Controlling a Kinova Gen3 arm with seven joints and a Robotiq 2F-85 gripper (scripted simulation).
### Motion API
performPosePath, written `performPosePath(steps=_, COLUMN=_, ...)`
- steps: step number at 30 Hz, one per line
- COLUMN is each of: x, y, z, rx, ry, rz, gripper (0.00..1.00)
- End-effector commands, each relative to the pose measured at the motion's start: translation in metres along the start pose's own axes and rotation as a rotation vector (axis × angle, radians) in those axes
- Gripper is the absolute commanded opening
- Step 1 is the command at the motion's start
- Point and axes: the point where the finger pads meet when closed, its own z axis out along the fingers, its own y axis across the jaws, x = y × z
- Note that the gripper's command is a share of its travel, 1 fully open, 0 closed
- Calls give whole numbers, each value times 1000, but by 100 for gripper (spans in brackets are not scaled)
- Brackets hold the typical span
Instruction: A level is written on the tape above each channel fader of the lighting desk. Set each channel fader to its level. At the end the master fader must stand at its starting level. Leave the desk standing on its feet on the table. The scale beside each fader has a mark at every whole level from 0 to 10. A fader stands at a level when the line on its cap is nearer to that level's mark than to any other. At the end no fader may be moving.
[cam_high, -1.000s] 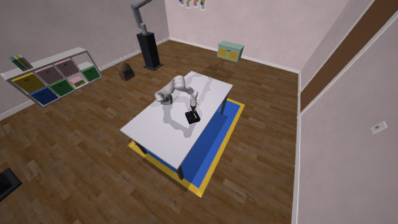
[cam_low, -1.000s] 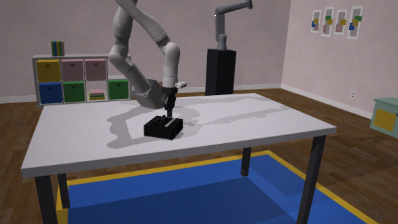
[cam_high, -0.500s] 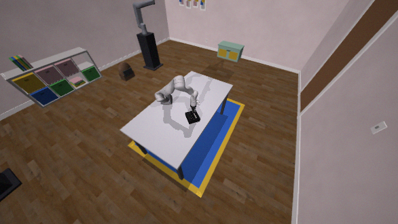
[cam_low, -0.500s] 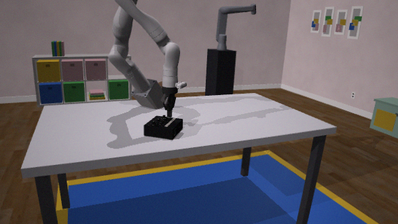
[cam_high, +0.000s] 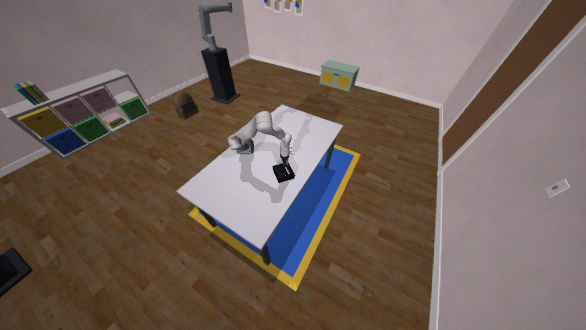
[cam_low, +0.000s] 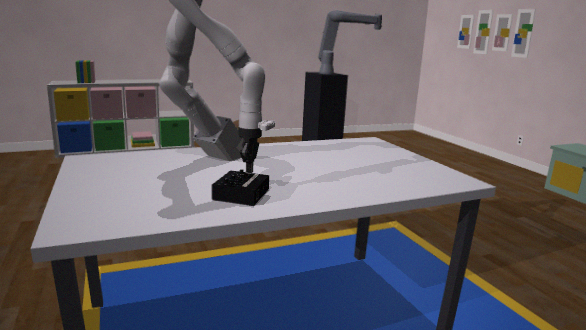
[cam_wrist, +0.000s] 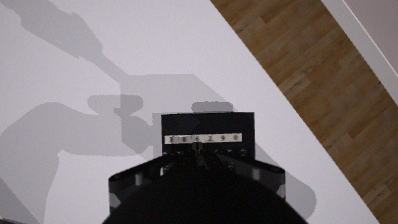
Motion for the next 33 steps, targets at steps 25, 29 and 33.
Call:
performPosePath(steps=25, x=0, y=1, z=2, rx=-3, ry=2, rz=2, gripper=0)
performPosePath(steps=29, x=0, y=1, z=4, rx=-3, ry=2, rz=2, gripper=0)
performPosePath(steps=33, x=0, y=1, z=7, rx=-3, ry=2, rz=2, gripper=0)
